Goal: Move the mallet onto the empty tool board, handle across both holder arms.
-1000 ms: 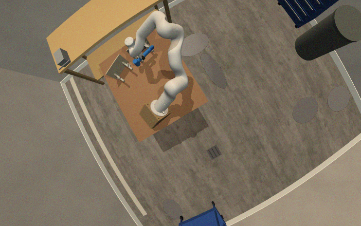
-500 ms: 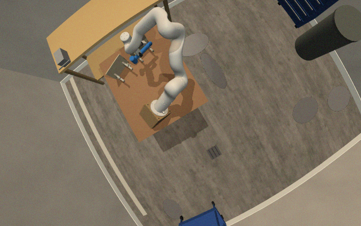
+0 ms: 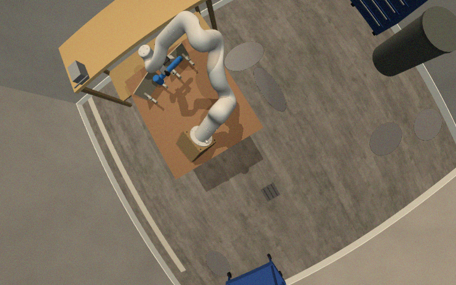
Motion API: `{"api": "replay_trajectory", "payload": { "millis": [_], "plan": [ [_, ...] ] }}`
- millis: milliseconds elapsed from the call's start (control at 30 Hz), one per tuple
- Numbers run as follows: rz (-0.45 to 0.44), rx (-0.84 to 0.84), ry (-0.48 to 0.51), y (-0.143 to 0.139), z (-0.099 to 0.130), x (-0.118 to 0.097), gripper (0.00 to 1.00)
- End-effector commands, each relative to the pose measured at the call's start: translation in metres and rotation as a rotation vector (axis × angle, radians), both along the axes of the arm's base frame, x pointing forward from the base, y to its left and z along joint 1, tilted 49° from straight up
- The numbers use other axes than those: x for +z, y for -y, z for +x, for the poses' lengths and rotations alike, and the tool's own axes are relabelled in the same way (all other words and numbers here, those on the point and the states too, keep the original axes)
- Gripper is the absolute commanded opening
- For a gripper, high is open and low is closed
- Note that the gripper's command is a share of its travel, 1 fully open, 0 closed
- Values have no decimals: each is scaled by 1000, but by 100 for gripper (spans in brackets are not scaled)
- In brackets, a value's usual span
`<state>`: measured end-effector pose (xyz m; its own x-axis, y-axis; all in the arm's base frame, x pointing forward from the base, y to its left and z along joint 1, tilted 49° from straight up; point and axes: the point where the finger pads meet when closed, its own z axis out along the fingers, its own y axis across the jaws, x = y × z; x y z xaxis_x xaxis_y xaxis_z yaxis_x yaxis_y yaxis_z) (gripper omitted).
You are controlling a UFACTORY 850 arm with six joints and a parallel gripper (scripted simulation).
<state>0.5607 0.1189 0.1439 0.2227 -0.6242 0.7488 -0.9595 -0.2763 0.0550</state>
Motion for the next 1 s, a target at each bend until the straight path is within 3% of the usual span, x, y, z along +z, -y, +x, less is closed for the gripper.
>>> {"api": "replay_trajectory", "payload": {
  "millis": [0,367,433,467,700,833,967],
  "plan": [
    [2,0,-1,-31,-5,-29,0],
    [0,0,-1,-93,-34,-98,0],
    [0,0,-1,-93,-34,-98,0],
    [-2,-1,0,-108,-44,-116,0],
    [-9,-2,3,-136,-68,-156,0],
    [-7,4,-7,-139,-71,-160,0],
    [-24,68,-78,-139,-71,-160,0]
  ]
}}
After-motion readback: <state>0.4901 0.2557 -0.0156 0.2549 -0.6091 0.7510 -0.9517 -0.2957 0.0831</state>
